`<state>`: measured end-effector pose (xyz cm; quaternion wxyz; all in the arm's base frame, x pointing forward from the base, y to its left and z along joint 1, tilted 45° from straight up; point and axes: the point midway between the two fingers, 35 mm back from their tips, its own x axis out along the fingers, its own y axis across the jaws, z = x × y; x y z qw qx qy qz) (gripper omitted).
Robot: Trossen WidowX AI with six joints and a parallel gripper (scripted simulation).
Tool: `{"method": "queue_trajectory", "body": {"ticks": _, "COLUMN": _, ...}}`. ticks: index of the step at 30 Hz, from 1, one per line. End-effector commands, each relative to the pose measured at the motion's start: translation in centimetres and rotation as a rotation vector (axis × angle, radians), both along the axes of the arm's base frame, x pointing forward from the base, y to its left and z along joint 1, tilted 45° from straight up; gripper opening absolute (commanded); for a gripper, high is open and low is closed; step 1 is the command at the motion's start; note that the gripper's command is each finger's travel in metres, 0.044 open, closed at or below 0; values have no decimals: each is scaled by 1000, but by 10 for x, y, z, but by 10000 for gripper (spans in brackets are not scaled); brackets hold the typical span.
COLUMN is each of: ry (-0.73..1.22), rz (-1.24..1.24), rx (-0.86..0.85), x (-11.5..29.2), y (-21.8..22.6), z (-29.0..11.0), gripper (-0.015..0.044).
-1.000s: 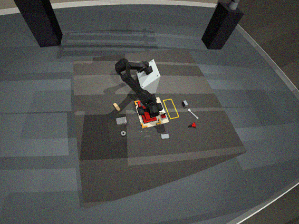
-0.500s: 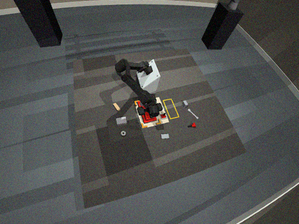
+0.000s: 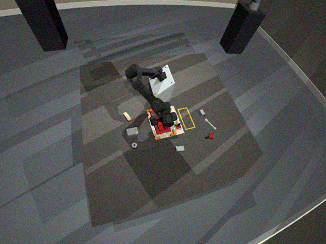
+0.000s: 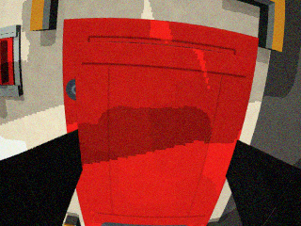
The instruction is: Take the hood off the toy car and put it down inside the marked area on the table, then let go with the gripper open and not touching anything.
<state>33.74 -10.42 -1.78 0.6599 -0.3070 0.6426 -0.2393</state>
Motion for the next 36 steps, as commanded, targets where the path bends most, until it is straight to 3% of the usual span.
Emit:
{"method": "queue_trajectory", "body": {"ticks": 1, "ry": -1, "rz": -1, "rx": 0, "x": 0, "y": 2, "z": 2, "gripper": 12}}
{"method": "queue_trajectory", "body": {"ticks": 36, "ry": -1, "rz": 0, "rx": 1, "x": -1, "y": 19, "z": 19, "gripper": 0}}
